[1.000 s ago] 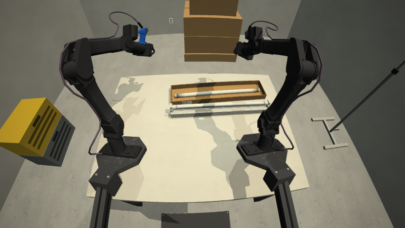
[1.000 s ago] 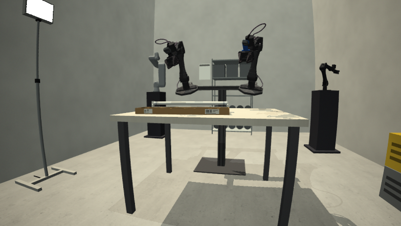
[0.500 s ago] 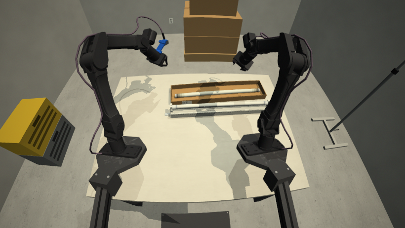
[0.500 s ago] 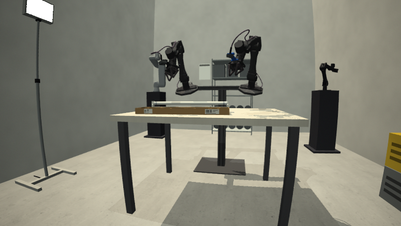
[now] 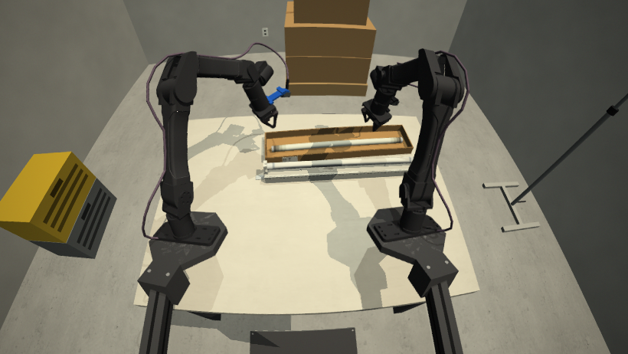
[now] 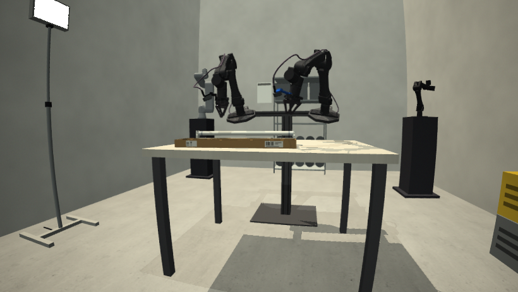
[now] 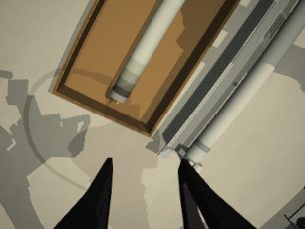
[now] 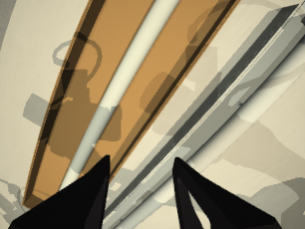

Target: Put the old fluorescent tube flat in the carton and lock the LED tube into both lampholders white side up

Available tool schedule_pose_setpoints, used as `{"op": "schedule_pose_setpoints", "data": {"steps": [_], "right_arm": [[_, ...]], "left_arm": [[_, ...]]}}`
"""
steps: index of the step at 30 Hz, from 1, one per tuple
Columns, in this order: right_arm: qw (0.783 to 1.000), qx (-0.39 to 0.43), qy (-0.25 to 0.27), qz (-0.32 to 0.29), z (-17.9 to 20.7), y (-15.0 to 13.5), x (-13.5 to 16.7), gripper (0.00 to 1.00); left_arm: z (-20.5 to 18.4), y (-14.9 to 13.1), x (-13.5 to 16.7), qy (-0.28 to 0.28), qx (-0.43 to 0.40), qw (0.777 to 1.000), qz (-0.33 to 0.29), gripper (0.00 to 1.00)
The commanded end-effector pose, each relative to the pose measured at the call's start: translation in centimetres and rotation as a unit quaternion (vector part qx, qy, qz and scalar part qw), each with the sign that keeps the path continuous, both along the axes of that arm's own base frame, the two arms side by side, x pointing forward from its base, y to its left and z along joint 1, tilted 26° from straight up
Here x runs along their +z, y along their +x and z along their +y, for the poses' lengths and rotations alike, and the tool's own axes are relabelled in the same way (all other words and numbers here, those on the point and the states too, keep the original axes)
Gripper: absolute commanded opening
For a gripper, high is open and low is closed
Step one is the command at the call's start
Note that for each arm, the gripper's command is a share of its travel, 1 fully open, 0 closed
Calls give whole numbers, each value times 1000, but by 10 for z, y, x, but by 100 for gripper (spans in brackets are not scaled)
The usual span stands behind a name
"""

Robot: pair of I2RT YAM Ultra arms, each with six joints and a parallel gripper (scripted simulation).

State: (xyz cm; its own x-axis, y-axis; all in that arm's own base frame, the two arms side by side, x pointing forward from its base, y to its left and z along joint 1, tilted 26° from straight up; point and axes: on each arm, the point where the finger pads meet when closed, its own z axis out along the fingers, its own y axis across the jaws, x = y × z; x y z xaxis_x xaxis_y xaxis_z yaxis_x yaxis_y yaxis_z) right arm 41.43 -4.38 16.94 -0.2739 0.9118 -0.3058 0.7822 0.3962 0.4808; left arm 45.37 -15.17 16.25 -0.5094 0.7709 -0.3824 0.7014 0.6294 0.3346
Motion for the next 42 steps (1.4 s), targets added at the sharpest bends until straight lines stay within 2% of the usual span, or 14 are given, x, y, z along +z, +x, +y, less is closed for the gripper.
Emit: {"op": "schedule_pose_setpoints", "data": {"steps": [1,2,3,9,11,19,23,28,31,35,36,39,40,42], "right_arm": [[991,-105,46,72,-12,-21,-24,49],[996,-82,41,22,-8,1,13,49],[995,-77,34,58,-11,-4,-13,49],[976,-166,66,128,-17,-24,-41,49],[976,-166,66,128,-17,-24,-41,49],[935,-277,91,200,-22,-43,-68,49],[931,-285,91,209,-24,-44,-72,49],[941,-263,88,192,-19,-39,-62,49],[931,-270,82,233,-20,-58,-87,49],[936,-269,86,210,-21,-50,-73,49],[934,-270,84,219,-20,-58,-78,49],[938,-269,87,200,-22,-45,-75,49],[933,-273,85,217,-25,-47,-101,49],[937,-264,83,214,-25,-44,-103,49]], "left_arm": [[-23,-24,-28,70,-81,991,82,49],[-6,0,27,37,-34,999,5,49],[-26,-8,-15,43,-54,996,50,49],[-43,-28,-49,97,-125,980,122,49],[-43,-28,-49,97,-125,980,122,49],[-61,-49,-83,158,-207,946,195,49],[-69,-50,-91,161,-217,941,203,49],[-73,-49,-86,150,-213,946,193,49],[-76,-51,-94,152,-216,944,199,49],[-75,-50,-92,151,-216,944,197,49],[-67,-63,-108,160,-217,937,223,49],[-76,-49,-92,148,-216,947,188,49],[-72,-54,-113,153,-217,943,203,49],[-61,-47,-127,153,-205,943,211,49]]}}
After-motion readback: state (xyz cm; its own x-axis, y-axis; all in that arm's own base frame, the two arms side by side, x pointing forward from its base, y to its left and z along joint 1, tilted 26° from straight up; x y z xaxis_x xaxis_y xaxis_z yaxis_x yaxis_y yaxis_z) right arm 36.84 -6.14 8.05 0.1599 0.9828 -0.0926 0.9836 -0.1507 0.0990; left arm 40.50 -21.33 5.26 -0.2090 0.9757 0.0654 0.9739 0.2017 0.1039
